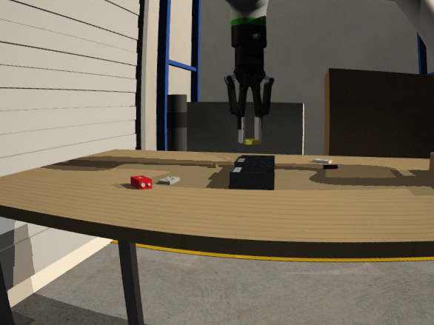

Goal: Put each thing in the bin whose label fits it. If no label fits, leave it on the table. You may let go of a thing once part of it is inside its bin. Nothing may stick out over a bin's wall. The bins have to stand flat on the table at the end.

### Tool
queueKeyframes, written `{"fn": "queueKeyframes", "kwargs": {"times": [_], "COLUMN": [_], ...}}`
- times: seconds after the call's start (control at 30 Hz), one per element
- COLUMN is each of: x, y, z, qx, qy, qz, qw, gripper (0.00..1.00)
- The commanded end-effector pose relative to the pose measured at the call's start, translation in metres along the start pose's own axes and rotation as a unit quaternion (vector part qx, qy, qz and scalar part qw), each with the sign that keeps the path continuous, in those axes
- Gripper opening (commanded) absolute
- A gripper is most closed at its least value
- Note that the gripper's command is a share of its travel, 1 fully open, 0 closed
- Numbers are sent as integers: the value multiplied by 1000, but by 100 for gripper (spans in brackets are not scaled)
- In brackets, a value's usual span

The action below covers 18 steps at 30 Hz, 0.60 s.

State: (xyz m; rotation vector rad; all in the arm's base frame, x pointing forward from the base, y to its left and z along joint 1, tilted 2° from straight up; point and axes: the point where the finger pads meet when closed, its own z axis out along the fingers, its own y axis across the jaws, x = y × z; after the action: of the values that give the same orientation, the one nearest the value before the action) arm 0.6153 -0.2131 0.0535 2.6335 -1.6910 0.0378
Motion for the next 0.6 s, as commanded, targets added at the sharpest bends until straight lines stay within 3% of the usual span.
{"fn": "queueKeyframes", "kwargs": {"times": [0.0, 0.33, 0.57], "x": [-18, -72, -74], "y": [-1, -2, -2], "z": [-1, 0, 0], "qx": [1, -1, -2], "qy": [1, 1, 1], "qz": [-67, -236, -330], "qw": [998, 972, 944], "gripper": [29, 29, 29]}}
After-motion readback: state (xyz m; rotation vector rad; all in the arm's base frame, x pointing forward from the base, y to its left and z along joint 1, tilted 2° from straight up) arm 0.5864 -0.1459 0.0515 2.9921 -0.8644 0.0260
